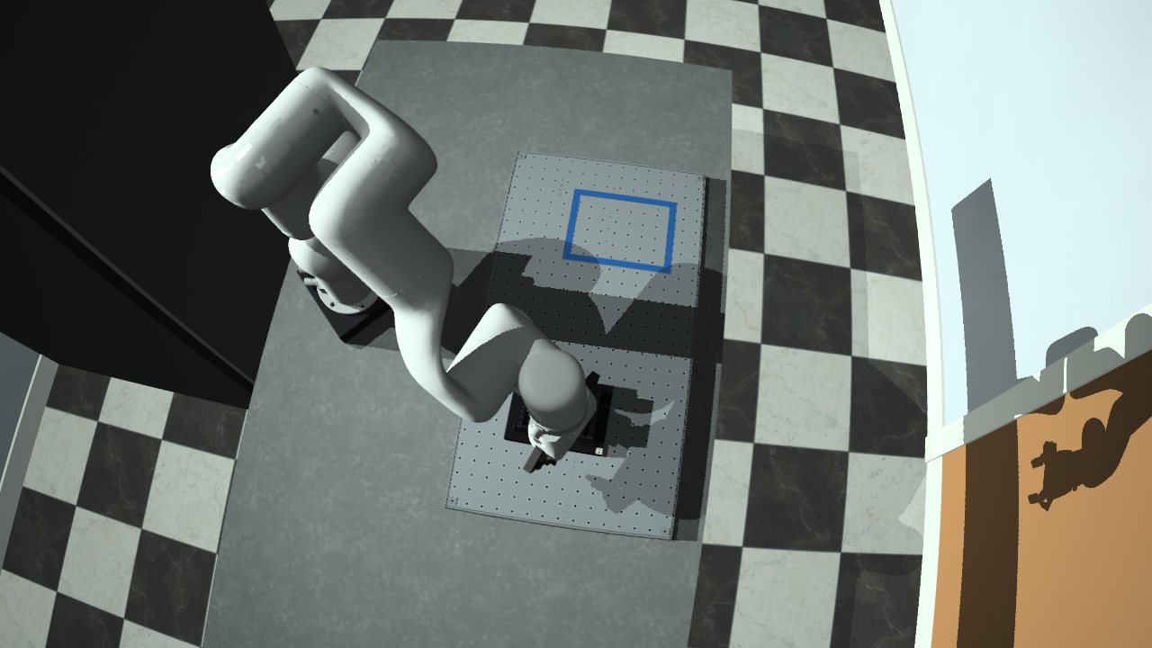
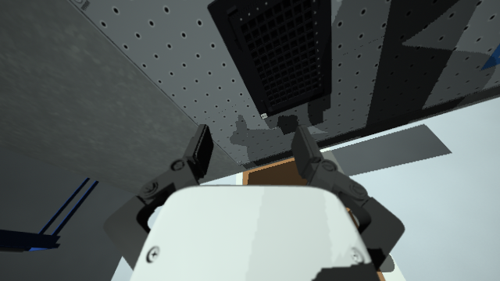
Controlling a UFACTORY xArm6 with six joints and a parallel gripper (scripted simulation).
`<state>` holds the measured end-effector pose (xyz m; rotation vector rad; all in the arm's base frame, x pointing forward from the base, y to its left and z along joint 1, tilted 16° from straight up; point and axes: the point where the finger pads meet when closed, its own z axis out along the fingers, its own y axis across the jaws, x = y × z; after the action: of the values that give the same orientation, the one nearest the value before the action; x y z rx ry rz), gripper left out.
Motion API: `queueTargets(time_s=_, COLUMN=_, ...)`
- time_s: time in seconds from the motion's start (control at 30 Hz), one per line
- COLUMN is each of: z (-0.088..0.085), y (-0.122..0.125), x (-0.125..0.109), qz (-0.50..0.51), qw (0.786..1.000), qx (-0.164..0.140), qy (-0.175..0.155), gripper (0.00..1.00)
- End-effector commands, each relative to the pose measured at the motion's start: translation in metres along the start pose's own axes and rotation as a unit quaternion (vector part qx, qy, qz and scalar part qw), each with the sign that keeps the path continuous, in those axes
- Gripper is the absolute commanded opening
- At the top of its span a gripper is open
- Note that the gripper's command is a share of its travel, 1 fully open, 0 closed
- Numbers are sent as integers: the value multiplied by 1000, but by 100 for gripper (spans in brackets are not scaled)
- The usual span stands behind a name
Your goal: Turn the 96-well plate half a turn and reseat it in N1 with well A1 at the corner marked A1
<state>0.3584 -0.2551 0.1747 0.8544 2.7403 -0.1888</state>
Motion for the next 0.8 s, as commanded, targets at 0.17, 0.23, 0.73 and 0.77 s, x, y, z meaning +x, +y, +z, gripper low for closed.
queueTargets(time_s=0.17, z=4, y=26, x=22, qz=-120, qw=993, qx=9, qy=6, gripper=100)
queueTargets(time_s=0.23, z=5, y=29, x=26, qz=-136, qw=991, qx=10, qy=7, gripper=100)
queueTargets(time_s=0.73, z=8, y=44, x=42, qz=-214, qw=977, qx=15, qy=12, gripper=100)
queueTargets(time_s=0.77, z=8, y=44, x=42, qz=-214, qw=977, qx=15, qy=12, gripper=100)
